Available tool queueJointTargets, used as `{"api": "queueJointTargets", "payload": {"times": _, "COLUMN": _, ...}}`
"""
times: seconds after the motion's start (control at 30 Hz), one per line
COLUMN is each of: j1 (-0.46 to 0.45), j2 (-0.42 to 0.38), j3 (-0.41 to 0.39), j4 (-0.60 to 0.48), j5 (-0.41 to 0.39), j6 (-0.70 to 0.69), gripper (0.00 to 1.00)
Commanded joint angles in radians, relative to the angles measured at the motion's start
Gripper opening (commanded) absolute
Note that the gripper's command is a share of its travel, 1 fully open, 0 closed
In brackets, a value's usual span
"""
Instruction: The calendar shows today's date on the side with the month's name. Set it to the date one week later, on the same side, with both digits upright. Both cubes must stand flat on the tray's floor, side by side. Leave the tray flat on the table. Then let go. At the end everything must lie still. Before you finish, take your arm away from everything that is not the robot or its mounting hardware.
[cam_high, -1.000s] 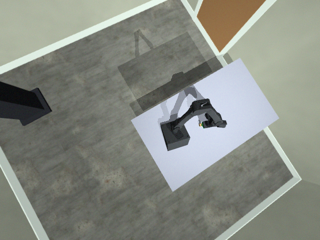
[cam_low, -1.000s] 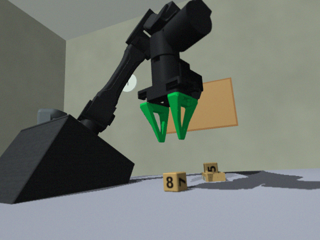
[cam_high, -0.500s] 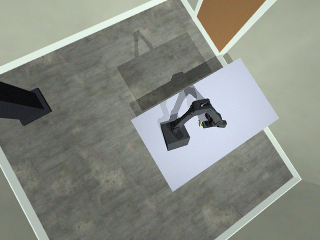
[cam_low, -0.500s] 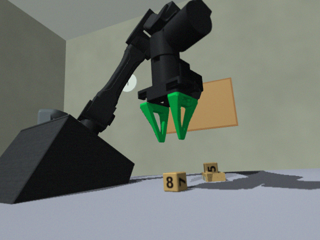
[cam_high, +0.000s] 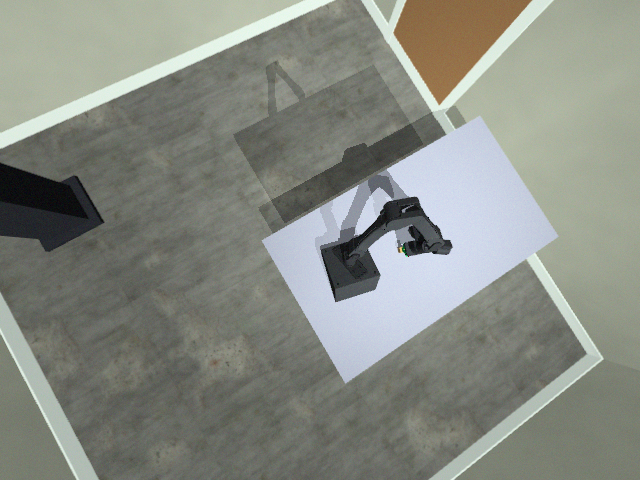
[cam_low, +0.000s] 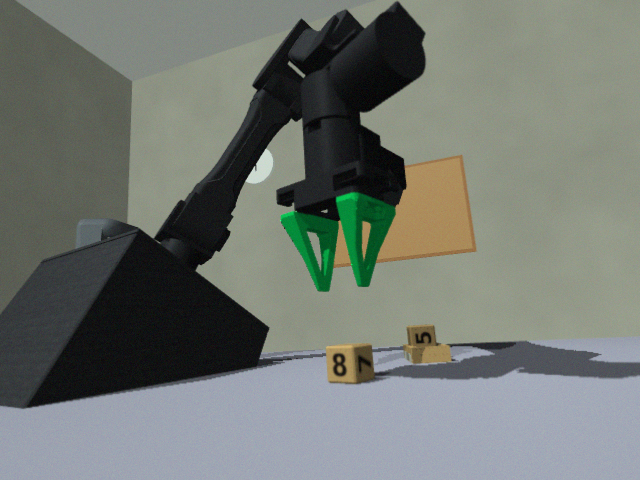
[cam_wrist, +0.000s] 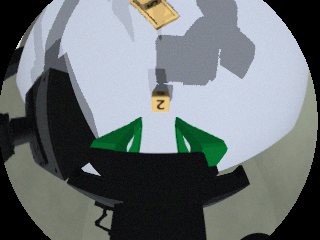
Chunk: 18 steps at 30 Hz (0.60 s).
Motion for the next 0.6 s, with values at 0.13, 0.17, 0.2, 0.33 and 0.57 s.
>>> {"api": "queueJointTargets", "payload": {"times": 0.13, "j1": 0.010, "j2": 0.019, "j3": -0.028, "j4": 0.046, "j5": -0.009, "j6": 0.019, "gripper": 0.45}}
{"api": "queueJointTargets", "payload": {"times": 0.17, "j1": 0.010, "j2": 0.019, "j3": -0.028, "j4": 0.046, "j5": -0.009, "j6": 0.019, "gripper": 0.45}}
{"api": "queueJointTargets", "payload": {"times": 0.2, "j1": -0.002, "j2": 0.022, "j3": -0.012, "j4": 0.054, "j5": -0.009, "j6": 0.022, "gripper": 0.45}}
{"api": "queueJointTargets", "payload": {"times": 0.33, "j1": 0.024, "j2": 0.031, "j3": -0.043, "j4": 0.077, "j5": -0.010, "j6": 0.031, "gripper": 0.45}}
{"api": "queueJointTargets", "payload": {"times": 0.57, "j1": 0.036, "j2": 0.050, "j3": -0.059, "j4": 0.123, "j5": -0.013, "j6": 0.048, "gripper": 0.45}}
